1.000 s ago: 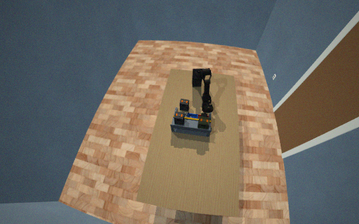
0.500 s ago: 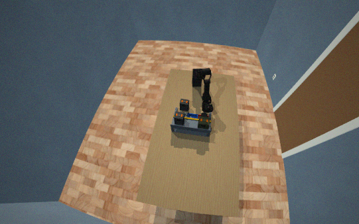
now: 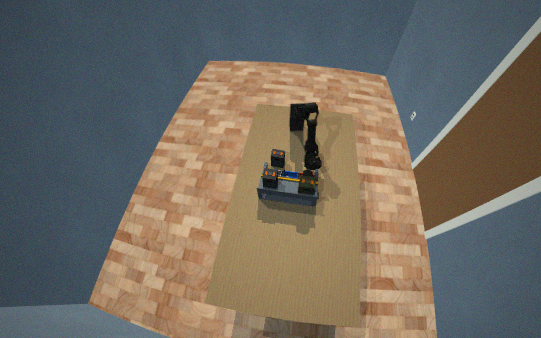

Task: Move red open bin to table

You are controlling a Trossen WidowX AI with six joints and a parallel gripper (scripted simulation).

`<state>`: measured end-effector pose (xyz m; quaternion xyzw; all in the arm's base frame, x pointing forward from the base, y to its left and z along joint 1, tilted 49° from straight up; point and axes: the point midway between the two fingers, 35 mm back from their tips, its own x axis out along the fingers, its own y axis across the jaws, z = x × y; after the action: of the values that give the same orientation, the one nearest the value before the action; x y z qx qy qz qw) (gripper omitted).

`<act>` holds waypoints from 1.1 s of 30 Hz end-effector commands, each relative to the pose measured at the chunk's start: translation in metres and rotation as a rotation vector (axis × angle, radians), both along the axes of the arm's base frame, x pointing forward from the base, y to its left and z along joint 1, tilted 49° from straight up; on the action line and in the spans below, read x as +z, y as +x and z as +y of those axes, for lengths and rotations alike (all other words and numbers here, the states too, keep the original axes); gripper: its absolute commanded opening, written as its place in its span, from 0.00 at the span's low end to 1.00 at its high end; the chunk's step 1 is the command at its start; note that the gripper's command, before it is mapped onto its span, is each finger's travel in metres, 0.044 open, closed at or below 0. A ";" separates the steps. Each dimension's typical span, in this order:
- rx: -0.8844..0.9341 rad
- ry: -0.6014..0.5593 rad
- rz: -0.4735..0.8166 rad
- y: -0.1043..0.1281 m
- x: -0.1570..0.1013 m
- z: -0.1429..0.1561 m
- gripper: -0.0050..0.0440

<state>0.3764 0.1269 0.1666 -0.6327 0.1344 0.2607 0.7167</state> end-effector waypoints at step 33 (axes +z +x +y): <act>-0.003 0.007 -0.024 0.013 -0.003 0.004 0.97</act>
<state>0.3891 0.1314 0.1538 -0.6327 0.1350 0.2606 0.7166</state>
